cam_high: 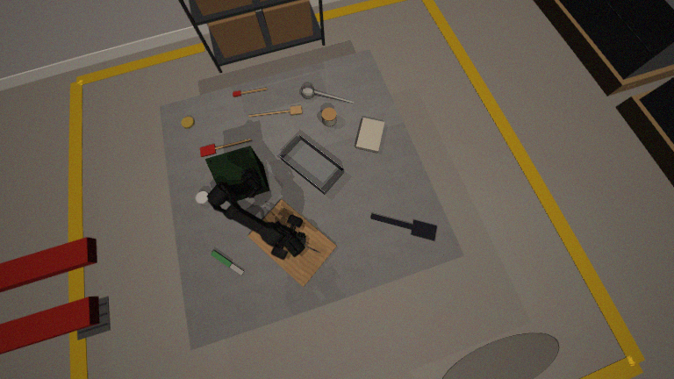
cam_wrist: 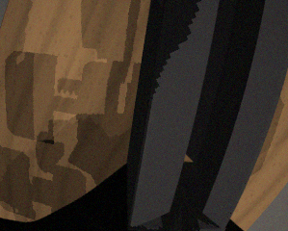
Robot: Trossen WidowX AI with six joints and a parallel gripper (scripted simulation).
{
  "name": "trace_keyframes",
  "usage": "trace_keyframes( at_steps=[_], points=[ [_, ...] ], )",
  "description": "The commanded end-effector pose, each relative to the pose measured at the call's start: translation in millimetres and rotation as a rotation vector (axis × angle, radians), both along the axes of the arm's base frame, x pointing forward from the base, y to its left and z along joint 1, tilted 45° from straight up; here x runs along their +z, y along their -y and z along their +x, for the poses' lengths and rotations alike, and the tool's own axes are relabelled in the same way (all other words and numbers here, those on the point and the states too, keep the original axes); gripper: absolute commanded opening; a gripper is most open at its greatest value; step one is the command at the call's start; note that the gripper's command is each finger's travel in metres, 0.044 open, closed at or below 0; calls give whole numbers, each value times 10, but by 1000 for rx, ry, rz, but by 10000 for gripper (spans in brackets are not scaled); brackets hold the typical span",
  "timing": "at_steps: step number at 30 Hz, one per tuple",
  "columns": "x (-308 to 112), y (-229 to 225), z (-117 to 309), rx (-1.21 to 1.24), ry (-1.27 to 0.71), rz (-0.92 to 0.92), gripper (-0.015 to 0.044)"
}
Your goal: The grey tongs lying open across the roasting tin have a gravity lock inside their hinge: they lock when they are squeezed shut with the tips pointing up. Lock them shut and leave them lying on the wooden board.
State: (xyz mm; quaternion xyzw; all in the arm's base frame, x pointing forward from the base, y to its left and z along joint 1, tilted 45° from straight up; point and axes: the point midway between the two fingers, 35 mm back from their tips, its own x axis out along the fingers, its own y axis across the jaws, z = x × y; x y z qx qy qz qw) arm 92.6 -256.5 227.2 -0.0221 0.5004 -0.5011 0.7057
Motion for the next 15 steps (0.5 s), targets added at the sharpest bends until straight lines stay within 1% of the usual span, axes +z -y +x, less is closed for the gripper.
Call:
trace_keyframes(
  at_steps=[1,15],
  points=[
    [-77,52,5,6,-2,6,-150],
    [-240,207,-21,7,-3,3,-150]
  ],
)
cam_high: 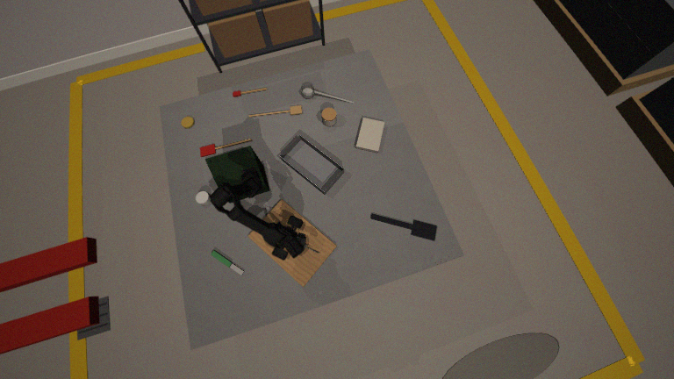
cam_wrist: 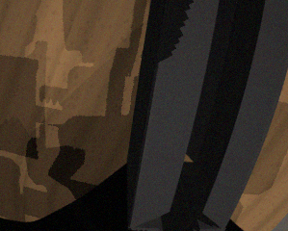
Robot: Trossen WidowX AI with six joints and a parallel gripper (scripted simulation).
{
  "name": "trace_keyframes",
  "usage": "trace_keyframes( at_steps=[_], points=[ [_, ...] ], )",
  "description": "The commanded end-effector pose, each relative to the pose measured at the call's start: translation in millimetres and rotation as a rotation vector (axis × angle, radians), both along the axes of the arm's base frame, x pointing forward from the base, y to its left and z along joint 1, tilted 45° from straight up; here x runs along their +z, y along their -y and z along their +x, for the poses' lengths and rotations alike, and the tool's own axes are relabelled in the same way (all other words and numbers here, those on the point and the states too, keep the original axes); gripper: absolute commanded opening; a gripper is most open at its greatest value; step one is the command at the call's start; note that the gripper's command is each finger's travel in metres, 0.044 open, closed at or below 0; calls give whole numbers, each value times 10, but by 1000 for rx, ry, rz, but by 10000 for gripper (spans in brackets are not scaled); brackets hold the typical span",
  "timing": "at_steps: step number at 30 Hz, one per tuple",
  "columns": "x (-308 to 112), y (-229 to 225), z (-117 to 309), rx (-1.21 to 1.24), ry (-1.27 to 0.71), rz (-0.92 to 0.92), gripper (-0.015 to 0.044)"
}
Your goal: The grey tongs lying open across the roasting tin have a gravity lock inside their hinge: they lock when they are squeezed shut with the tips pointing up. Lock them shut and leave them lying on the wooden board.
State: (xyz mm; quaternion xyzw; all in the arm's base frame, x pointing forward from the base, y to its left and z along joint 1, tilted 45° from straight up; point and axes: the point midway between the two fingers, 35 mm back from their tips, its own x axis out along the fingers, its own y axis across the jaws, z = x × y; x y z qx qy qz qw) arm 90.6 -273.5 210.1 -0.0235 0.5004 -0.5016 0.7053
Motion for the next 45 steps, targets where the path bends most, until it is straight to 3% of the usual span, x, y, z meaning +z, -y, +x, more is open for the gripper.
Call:
trace_keyframes(
  at_steps=[1,10,32,38,45],
  points=[
    [-80,47,-4,6,-2,5,-150],
    [-109,73,-12,7,-2,5,-150],
    [-87,69,-17,0,-2,1,428],
    [-86,58,-73,0,-5,7,440],
    [-73,-157,-652,1,-17,59,440]
  ],
)
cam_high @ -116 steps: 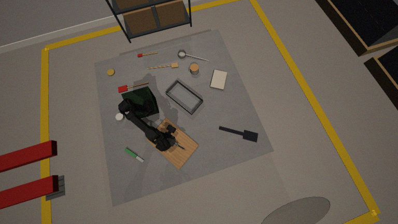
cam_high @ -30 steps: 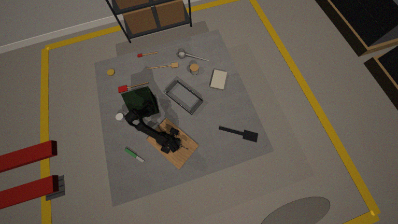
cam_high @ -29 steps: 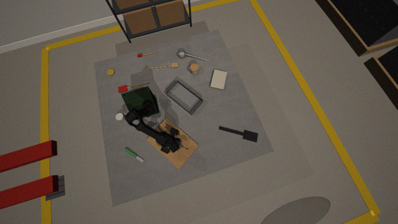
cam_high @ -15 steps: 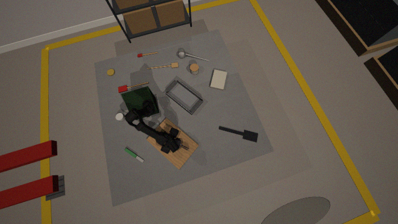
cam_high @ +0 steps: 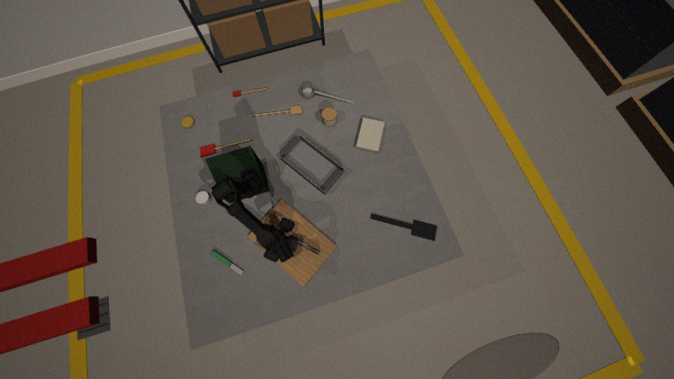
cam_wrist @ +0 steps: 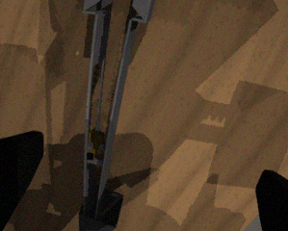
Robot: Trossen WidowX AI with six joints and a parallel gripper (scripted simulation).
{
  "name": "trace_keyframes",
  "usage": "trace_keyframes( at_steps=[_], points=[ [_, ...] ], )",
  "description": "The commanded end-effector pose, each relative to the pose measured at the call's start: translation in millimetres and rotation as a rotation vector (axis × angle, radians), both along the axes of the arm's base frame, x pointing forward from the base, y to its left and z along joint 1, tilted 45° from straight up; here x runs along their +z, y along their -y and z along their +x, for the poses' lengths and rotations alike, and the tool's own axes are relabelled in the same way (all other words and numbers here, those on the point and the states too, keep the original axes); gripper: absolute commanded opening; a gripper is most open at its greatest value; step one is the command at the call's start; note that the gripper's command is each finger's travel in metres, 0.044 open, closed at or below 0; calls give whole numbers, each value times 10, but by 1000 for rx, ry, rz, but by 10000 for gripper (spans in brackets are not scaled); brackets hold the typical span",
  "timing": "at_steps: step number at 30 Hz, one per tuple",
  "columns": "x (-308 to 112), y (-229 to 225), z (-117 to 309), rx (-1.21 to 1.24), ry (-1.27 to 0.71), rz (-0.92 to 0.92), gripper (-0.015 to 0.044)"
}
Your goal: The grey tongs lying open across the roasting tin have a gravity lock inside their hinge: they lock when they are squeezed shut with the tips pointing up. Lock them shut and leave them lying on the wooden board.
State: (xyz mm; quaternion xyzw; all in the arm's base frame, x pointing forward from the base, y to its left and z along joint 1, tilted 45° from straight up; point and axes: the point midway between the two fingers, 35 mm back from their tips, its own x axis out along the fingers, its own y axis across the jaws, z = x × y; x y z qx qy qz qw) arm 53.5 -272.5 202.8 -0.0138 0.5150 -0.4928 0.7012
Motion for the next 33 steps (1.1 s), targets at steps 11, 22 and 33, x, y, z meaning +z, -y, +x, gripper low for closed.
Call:
trace_keyframes(
  at_steps=[11,22,33],
  points=[
    [17,-777,-876,10,-1,16,440],
    [59,-1049,-952,8,-12,-22,440],
    [394,-1305,-934,-1,-15,-15,440]
  ],
)
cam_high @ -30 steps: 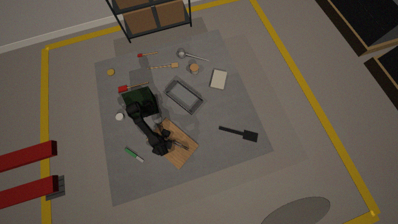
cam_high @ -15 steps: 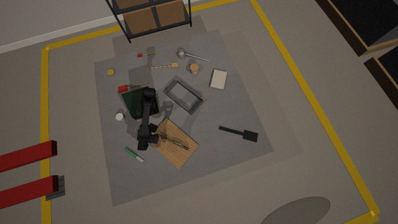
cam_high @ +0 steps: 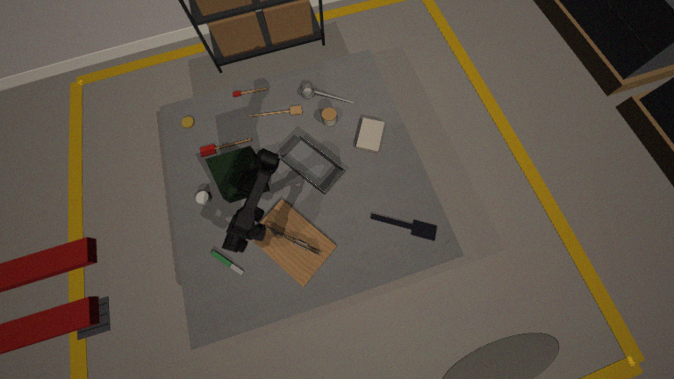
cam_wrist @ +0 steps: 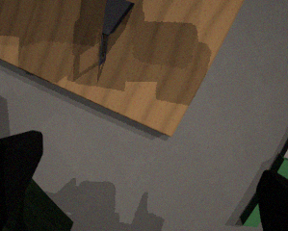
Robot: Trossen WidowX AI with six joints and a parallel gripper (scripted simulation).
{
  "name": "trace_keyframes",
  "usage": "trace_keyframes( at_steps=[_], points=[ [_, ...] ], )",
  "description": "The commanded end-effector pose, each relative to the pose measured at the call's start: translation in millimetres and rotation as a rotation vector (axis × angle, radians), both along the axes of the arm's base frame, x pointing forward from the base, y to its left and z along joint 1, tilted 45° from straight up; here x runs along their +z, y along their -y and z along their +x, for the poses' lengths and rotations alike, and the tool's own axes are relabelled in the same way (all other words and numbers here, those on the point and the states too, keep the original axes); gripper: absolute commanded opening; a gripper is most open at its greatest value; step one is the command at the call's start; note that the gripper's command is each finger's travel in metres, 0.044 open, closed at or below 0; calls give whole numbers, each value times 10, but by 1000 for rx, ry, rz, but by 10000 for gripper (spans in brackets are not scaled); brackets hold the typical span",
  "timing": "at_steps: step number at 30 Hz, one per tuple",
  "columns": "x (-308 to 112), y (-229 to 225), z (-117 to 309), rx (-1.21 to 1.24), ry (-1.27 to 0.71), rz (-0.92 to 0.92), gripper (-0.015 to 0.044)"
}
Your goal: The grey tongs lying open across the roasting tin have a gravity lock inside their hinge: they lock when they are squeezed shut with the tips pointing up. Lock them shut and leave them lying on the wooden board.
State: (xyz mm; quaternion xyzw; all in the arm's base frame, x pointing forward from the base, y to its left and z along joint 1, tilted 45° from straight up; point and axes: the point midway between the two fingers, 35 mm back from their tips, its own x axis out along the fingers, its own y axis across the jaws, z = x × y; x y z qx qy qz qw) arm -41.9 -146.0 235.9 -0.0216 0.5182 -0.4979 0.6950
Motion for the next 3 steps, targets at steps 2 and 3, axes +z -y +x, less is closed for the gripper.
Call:
trace_keyframes(
  at_steps=[2,3],
  points=[
    [63,-41,20,5,3,-1,440],
    [63,-41,20,5,3,-1,440]
  ],
)
